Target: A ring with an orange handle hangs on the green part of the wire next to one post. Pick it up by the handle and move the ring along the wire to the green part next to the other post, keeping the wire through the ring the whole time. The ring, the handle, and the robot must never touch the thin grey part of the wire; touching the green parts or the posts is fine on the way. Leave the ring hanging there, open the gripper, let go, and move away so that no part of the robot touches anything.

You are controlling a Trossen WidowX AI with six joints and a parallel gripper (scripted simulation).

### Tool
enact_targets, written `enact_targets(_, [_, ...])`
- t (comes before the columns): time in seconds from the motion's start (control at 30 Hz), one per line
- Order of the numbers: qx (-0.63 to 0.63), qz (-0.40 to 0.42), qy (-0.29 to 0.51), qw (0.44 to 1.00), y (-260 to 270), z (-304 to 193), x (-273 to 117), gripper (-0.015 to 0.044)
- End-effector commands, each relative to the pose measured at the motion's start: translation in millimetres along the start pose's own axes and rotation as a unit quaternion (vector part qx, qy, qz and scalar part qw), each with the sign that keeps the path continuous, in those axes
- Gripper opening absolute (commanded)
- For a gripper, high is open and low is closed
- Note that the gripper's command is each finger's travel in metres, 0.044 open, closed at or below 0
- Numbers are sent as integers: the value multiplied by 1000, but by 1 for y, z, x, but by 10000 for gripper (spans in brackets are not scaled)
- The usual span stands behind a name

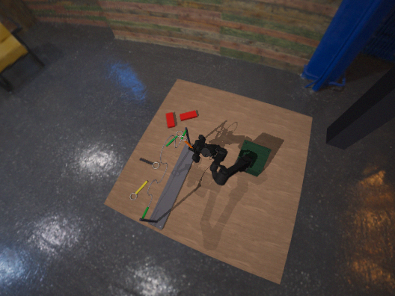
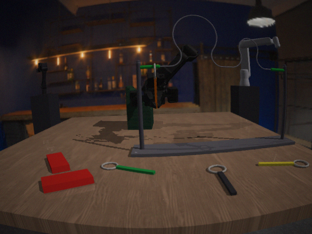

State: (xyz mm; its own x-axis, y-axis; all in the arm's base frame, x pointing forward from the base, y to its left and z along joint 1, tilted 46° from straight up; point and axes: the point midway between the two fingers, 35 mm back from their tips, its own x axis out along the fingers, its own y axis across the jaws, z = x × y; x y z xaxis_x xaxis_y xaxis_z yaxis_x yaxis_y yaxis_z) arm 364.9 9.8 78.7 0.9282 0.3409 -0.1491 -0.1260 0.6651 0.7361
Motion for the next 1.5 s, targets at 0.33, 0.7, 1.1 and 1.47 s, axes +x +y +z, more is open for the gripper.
enact_targets(0.33, [1,-2,1,1000,-1,1,-34,160])
enact_targets(0.7, [2,-2,1,1000,-1,-1,-50,160])
enact_targets(1.1, [2,-2,1,1000,-1,-1,-50,160])
enact_targets(1.47, [4,-3,-2,1000,1,-7,-96,423])
